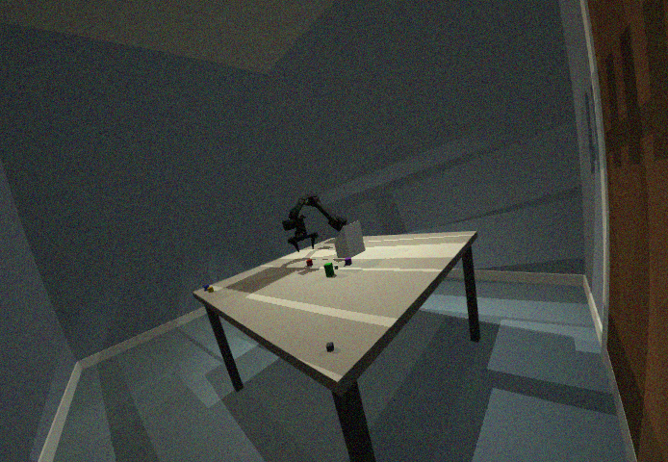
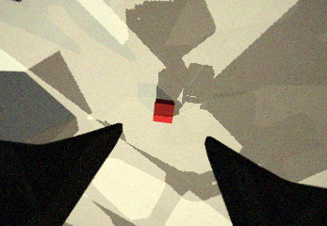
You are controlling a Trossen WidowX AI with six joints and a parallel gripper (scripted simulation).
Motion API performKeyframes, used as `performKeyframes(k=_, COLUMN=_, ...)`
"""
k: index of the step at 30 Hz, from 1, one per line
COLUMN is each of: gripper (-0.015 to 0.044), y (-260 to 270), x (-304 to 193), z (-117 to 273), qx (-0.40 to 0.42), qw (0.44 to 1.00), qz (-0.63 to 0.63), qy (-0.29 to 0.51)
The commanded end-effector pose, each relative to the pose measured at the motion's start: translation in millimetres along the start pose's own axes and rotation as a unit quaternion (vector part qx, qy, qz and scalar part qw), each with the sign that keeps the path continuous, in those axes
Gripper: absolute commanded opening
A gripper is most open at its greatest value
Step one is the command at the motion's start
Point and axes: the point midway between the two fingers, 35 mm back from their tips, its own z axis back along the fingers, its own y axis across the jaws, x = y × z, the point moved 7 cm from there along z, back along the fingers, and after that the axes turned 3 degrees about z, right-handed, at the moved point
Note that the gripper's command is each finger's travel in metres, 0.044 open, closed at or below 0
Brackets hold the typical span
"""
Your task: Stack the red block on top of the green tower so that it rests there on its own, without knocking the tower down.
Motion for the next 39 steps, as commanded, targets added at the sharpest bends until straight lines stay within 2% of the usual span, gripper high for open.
performKeyframes(k=1, gripper=0.044, y=3, x=1, z=-4, qx=0.001, qw=1.0, qz=0.009, qy=0.003)
performKeyframes(k=9, gripper=0.044, y=3, x=0, z=-47, qx=0.0, qw=1.0, qz=0.009, qy=0.004)
performKeyframes(k=39, gripper=0.044, y=3, x=-2, z=-86, qx=0.0, qw=1.0, qz=0.009, qy=0.004)
